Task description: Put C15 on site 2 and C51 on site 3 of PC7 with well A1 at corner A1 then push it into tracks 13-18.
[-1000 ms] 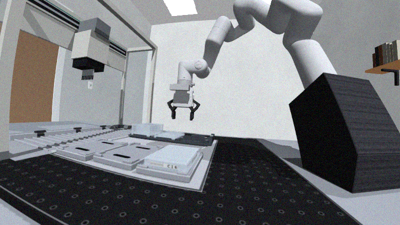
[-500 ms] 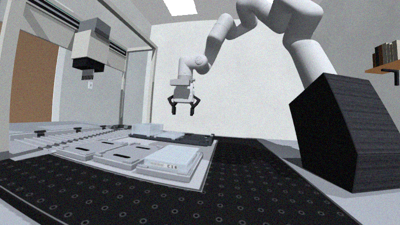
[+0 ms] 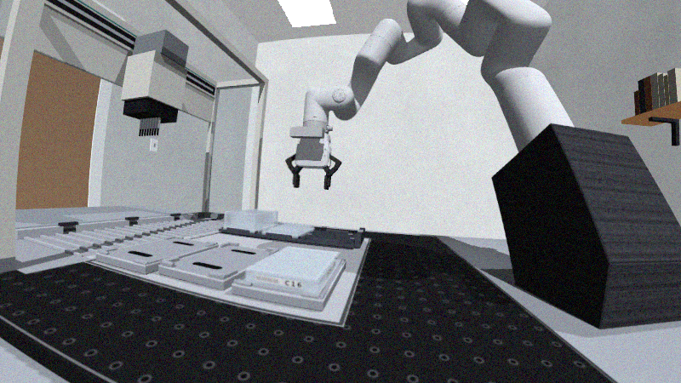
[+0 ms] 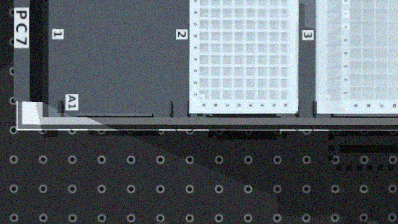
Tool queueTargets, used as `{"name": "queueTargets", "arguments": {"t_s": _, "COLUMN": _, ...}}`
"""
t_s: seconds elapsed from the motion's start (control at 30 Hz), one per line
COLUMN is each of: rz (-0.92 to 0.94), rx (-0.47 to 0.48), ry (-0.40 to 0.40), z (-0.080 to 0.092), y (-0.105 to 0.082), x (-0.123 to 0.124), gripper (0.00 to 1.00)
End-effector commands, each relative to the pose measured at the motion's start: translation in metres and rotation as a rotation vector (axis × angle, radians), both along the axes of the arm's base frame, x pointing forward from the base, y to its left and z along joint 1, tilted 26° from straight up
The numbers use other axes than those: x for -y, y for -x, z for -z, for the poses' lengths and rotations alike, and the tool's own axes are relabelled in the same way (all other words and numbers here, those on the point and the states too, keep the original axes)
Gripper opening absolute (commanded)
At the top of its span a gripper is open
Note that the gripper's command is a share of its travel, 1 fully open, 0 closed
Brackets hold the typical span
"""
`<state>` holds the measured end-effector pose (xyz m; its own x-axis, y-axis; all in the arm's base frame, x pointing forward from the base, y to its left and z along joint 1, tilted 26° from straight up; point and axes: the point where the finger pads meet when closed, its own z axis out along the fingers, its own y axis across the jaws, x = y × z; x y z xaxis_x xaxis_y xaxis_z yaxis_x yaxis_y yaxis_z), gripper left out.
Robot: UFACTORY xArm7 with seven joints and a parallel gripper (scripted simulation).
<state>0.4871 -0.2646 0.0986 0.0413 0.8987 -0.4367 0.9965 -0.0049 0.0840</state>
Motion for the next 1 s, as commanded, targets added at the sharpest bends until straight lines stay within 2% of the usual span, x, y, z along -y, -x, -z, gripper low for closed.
{"name": "queueTargets", "arguments": {"t_s": 0.0, "rz": -0.002, "rx": 0.003, "ry": 0.001, "z": -0.002, "y": -0.001, "x": -0.001, "gripper": 1.0}}
{"name": "queueTargets", "arguments": {"t_s": 0.13, "rz": -0.002, "rx": 0.003, "ry": 0.001, "z": -0.002, "y": -0.001, "x": -0.001, "gripper": 1.0}}
{"name": "queueTargets", "arguments": {"t_s": 0.17, "rz": 0.028, "rx": 0.018, "ry": -0.002, "z": 0.0, "y": 0.003, "x": -0.003, "gripper": 0.82}}
{"name": "queueTargets", "arguments": {"t_s": 0.43, "rz": 0.267, "rx": 0.134, "ry": -0.022, "z": 0.012, "y": 0.035, "x": -0.023, "gripper": 0.82}}
{"name": "queueTargets", "arguments": {"t_s": 0.5, "rz": 0.267, "rx": 0.134, "ry": -0.022, "z": 0.012, "y": 0.035, "x": -0.023, "gripper": 0.82}}
{"name": "queueTargets", "arguments": {"t_s": 0.97, "rz": 0.685, "rx": 0.338, "ry": -0.057, "z": 0.034, "y": 0.092, "x": -0.058, "gripper": 0.82}}
